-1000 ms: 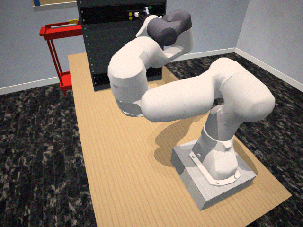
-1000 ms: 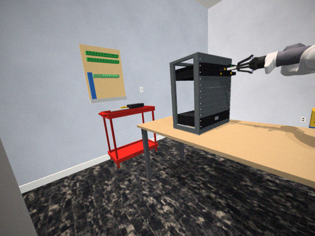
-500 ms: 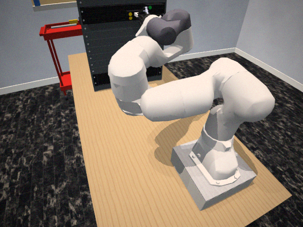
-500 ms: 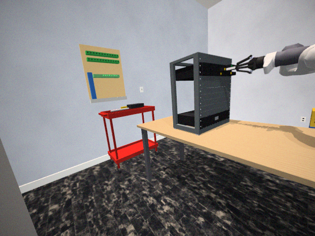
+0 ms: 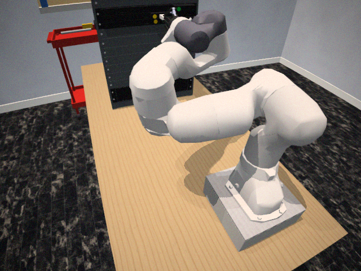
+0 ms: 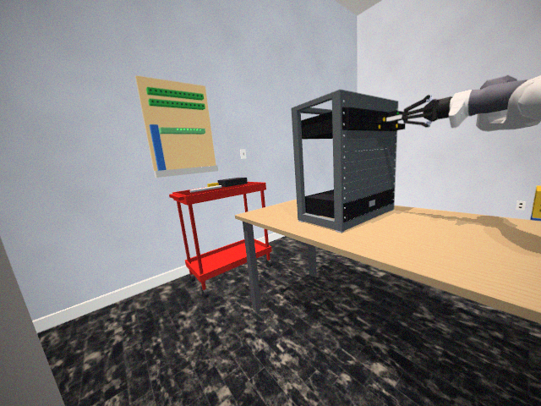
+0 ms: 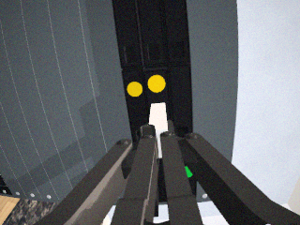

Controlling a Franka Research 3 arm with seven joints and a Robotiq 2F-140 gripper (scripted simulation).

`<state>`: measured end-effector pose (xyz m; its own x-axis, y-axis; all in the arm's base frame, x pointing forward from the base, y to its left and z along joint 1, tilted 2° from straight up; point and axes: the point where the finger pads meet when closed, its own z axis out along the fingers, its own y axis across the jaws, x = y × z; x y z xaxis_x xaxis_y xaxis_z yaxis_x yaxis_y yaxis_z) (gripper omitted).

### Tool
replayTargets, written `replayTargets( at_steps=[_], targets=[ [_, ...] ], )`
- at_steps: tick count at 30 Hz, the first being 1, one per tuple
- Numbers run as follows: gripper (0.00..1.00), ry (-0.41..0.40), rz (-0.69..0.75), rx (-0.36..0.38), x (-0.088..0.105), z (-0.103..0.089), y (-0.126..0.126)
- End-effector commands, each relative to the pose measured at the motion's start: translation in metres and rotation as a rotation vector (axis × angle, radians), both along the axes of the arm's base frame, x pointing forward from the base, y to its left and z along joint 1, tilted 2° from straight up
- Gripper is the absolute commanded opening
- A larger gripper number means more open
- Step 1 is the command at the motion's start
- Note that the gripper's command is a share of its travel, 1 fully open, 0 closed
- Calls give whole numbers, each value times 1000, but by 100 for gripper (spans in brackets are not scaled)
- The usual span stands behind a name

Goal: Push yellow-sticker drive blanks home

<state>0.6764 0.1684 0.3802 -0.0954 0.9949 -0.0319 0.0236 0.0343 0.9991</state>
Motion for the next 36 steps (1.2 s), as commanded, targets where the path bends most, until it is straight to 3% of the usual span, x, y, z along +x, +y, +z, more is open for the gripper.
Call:
replayTargets(
  at_steps=[1,12,36],
  targets=[
    [0,-5,-10,8,3,2,-4],
    [0,-5,-10,8,13,2,-6],
    [0,-5,-10,8,17,2,-8]
  ],
)
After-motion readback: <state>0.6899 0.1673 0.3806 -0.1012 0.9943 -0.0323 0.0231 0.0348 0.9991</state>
